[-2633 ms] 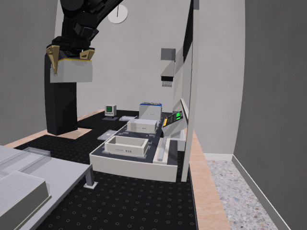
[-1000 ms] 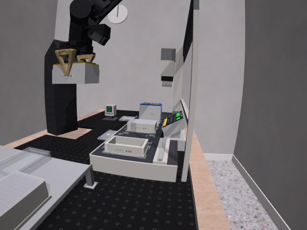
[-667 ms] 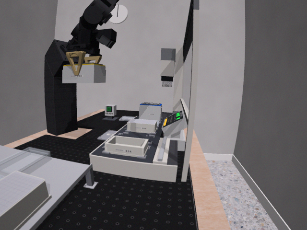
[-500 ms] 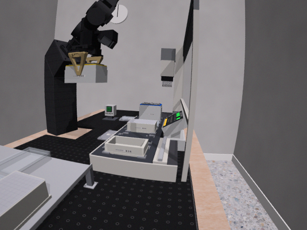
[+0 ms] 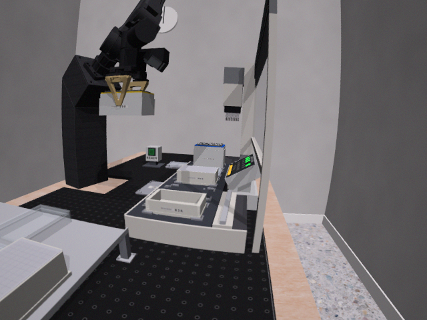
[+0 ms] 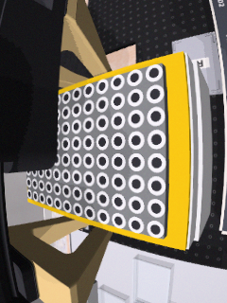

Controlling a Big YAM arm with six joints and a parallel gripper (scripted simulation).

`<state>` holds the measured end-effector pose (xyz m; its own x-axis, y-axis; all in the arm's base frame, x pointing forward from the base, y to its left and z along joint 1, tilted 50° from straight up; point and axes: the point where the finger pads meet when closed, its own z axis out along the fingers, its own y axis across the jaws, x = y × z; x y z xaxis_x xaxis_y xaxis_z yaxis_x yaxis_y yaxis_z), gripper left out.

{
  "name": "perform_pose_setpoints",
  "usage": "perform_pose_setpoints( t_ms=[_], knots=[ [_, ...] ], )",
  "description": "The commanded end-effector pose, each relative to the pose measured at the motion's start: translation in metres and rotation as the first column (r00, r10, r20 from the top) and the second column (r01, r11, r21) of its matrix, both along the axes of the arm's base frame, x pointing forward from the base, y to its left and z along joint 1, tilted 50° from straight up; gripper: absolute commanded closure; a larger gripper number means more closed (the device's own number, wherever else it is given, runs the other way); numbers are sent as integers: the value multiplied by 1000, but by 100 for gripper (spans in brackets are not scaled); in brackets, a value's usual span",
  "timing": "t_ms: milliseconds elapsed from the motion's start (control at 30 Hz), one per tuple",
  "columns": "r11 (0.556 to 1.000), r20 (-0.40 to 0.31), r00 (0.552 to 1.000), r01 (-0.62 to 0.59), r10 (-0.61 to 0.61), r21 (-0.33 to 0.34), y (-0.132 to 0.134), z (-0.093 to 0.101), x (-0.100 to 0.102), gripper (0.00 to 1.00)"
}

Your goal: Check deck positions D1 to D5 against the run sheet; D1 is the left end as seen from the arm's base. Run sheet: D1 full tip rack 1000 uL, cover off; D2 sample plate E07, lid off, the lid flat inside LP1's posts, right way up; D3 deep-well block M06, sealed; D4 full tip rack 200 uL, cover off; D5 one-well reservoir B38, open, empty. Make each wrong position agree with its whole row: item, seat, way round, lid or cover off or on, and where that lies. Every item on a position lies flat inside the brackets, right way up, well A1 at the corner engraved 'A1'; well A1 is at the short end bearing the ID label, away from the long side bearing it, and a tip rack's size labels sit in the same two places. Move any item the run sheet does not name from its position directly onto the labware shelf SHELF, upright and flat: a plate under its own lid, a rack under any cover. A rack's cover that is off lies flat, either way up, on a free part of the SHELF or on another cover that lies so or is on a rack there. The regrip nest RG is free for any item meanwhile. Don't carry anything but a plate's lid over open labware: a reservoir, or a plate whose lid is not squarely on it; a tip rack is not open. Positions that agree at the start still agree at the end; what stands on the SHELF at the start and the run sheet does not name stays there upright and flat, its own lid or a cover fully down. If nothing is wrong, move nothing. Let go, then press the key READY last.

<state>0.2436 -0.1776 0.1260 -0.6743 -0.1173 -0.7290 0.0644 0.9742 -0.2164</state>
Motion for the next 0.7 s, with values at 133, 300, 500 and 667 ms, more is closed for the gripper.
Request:
perform_pose_setpoints(
  t_ms=[133, 300, 500, 667],
  knots=[
    [1000, 22, 1000, 12, -12, 5, 32, 2, 4, 100],
    [1000, 22, 1000, 12, -12, 6, 55, -3, 5, 100],
    [999, 30, 999, 34, -34, 1, 47, 5, 6, 100],
    [1000, 39, 999, 12, -11, -4, 52, 26, 27, 100]
  ],
)
